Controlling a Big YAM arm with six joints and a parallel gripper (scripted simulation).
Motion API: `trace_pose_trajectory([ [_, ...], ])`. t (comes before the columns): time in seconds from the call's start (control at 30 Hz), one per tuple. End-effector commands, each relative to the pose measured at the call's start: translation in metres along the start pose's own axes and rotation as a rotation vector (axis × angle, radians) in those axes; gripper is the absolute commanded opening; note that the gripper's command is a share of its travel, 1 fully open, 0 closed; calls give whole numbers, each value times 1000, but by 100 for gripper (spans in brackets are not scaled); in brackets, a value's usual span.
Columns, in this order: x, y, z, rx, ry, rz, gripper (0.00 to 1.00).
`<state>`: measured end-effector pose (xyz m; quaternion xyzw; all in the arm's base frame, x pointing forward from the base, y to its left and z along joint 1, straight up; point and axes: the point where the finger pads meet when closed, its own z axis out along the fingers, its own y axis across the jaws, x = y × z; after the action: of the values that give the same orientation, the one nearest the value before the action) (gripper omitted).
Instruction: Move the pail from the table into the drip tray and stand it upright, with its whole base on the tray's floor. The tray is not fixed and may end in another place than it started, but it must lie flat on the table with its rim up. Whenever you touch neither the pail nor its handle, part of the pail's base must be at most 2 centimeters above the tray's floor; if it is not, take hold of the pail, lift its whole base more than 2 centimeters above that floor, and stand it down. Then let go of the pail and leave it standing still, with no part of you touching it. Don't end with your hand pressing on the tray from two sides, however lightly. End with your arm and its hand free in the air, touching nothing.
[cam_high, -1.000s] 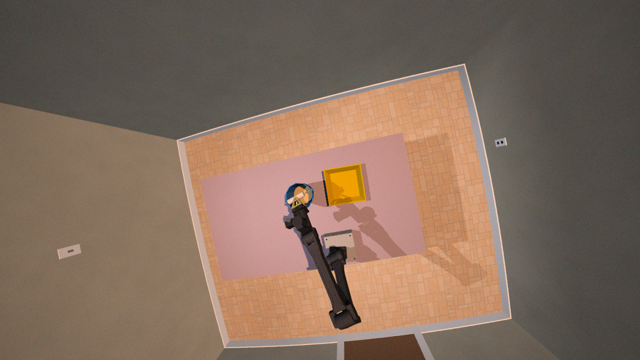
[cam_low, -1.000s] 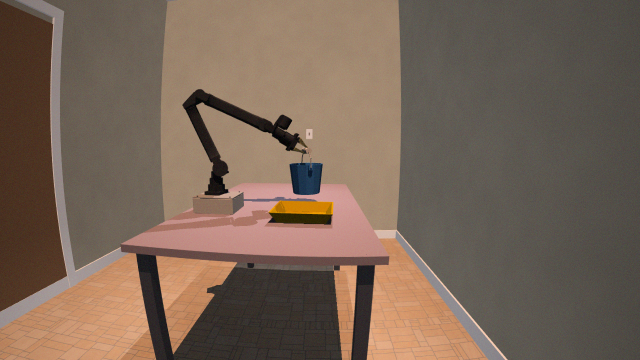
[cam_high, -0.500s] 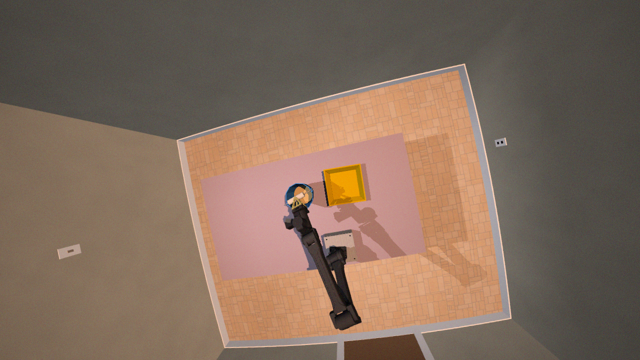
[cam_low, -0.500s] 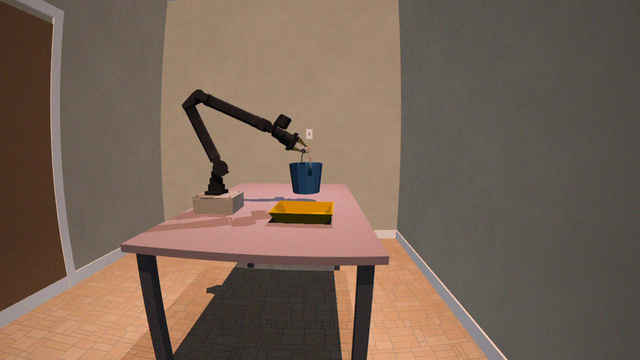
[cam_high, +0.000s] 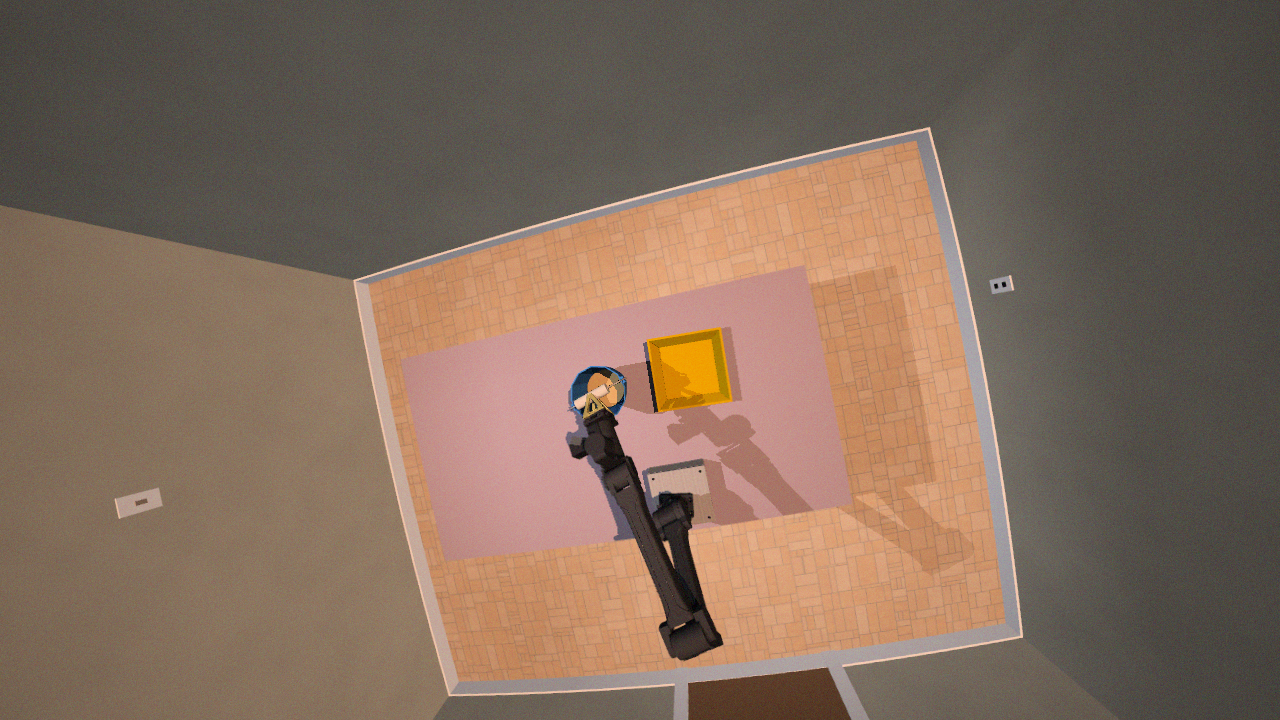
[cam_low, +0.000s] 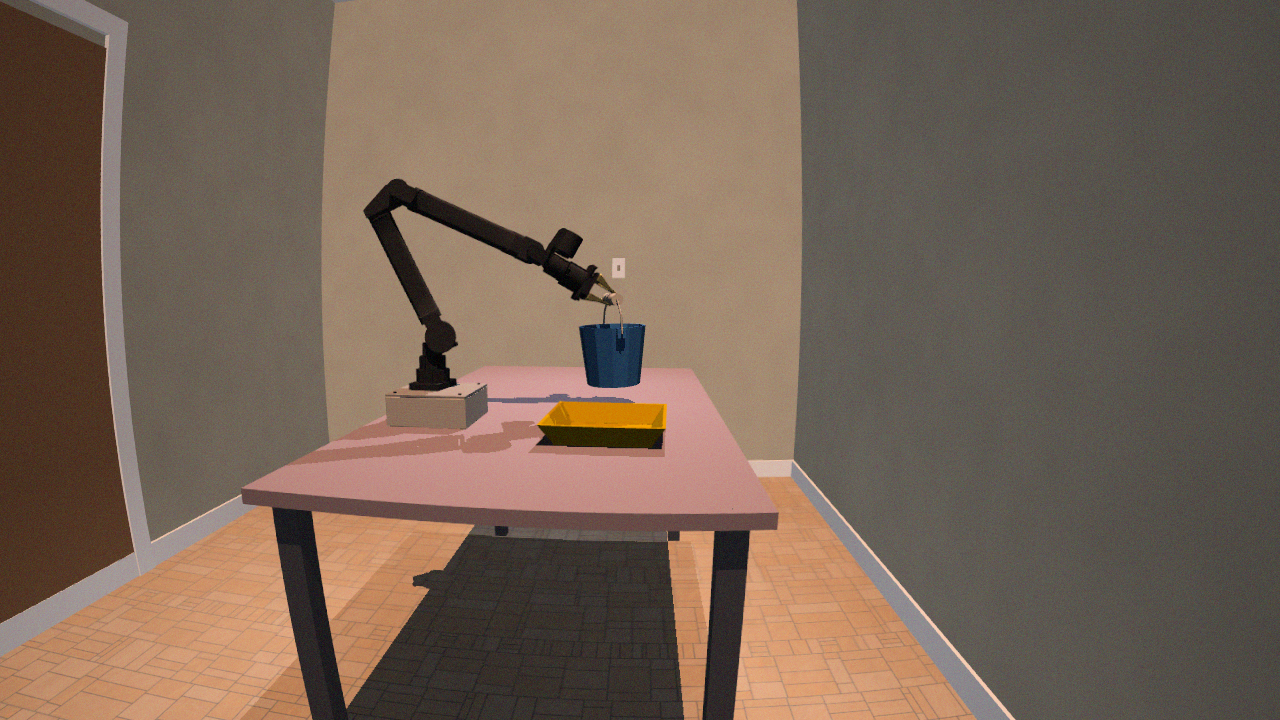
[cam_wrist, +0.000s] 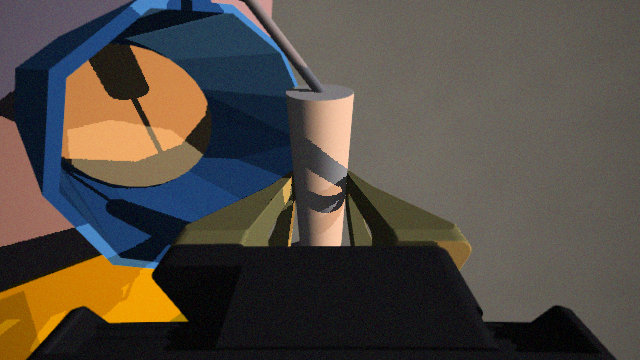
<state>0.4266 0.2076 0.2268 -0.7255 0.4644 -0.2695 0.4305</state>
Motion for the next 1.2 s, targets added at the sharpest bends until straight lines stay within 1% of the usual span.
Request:
trace_pose_trajectory([
  [0.0,0,-72,-23,201,2,0,21],
  [0.17,0,-71,-23,200,2,-1,21],
  [0.4,18,-71,-23,199,16,-3,21],
  [0.47,18,-71,-23,199,16,-3,21],
  [0.97,54,-70,-25,197,58,7,21],
  [1.03,54,-70,-25,197,58,7,21],
  [1.17,62,-70,-26,197,69,12,21],
])
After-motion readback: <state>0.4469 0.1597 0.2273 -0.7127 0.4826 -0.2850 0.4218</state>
